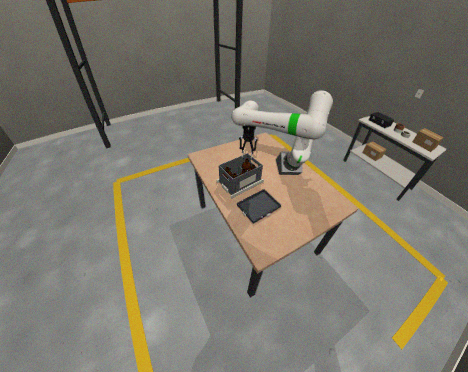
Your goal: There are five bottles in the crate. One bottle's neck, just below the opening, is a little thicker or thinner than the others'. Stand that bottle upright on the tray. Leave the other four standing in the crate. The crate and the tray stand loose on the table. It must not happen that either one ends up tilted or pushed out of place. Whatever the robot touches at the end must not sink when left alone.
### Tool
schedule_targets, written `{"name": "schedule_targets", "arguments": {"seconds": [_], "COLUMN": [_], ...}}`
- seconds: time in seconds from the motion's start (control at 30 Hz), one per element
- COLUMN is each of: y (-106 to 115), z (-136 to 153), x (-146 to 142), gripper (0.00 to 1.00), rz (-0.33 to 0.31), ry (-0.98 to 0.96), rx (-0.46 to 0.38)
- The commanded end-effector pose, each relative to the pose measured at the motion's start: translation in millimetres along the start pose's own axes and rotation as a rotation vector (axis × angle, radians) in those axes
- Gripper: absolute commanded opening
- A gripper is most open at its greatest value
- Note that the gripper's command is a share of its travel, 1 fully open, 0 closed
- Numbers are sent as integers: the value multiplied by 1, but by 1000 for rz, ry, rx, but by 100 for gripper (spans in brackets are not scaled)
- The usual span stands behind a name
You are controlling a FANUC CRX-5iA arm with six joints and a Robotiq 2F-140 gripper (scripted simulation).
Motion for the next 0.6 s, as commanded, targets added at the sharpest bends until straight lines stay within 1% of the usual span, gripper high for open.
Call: {"name": "schedule_targets", "arguments": {"seconds": [0.0,0.57], "y": [-1,-2], "z": [0,0], "x": [0,0], "gripper": [44,44], "rz": [-1,-1], "ry": [0,0], "rx": [1,1]}}
Point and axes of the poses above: the point where the finger pads meet when closed, its own y axis back along the fingers, its own x axis across the jaws, z = x × y, the point moved 4 cm from there along y, back along the fingers, and after that the axes turned 2 degrees about y, right-handed, at the moved point
